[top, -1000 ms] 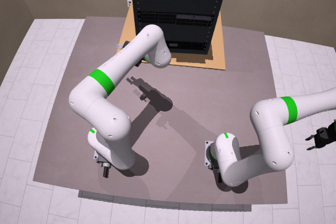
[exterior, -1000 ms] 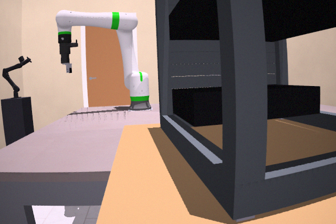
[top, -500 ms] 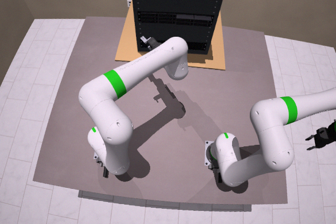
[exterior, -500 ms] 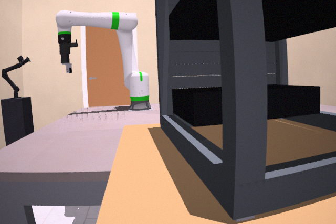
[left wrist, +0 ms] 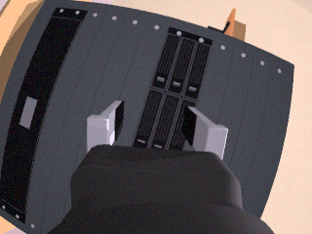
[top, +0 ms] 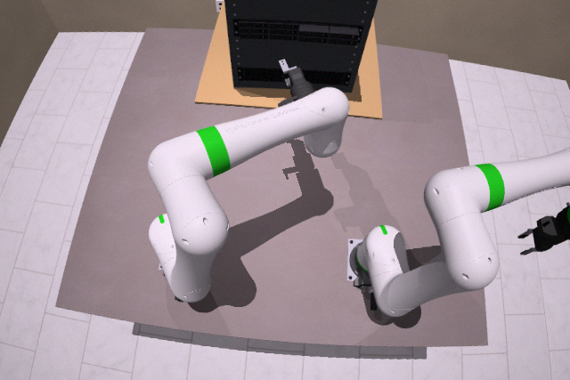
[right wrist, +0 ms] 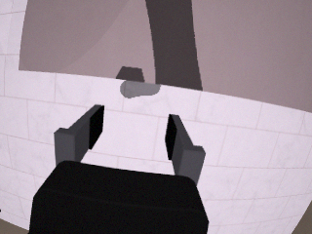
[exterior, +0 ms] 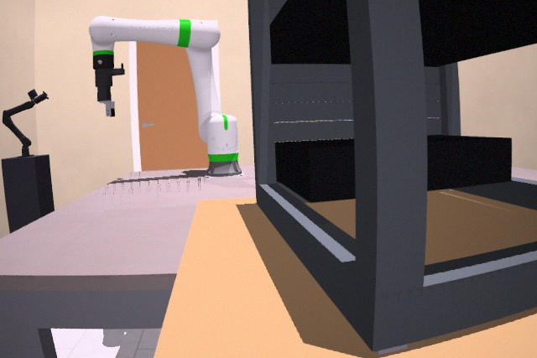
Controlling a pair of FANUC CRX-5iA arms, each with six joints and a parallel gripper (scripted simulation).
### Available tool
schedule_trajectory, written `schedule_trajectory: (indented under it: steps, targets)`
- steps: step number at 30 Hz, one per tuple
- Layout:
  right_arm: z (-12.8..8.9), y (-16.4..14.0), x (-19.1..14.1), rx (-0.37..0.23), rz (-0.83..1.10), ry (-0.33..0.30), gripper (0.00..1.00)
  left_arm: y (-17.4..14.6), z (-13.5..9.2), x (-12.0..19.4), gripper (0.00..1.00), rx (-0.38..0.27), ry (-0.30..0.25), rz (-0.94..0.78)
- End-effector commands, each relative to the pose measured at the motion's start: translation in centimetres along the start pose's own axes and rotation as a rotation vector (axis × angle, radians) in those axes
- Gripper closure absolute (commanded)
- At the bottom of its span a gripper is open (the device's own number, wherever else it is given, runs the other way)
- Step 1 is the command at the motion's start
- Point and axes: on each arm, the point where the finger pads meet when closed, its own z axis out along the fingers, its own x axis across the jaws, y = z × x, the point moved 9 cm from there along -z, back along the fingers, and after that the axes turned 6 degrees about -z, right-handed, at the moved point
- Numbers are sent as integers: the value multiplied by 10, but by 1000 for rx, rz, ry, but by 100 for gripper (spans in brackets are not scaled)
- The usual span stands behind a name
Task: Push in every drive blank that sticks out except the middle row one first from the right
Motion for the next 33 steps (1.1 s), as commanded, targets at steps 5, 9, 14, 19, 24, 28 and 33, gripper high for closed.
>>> schedule_trajectory:
  steps: [5,9,14,19,24,28,33]
  targets:
    - [-1,0,0,-2,0,0,0,36,-27,-9,0,-104,18,71]
    - [-1,0,0,-2,0,0,0,53,-43,-14,0,-157,29,107]
    - [-1,0,0,-2,0,0,0,68,-57,-18,0,-201,39,137]
    - [-1,0,0,-2,0,0,0,79,-69,-21,0,-238,48,160]
    - [-1,0,0,-2,0,0,0,89,-81,-25,0,-271,57,182]
    - [-1,0,0,-2,0,0,0,95,-87,-26,0,-290,63,194]
    - [-1,0,0,-2,0,0,0,98,-91,-27,0,-300,66,201]
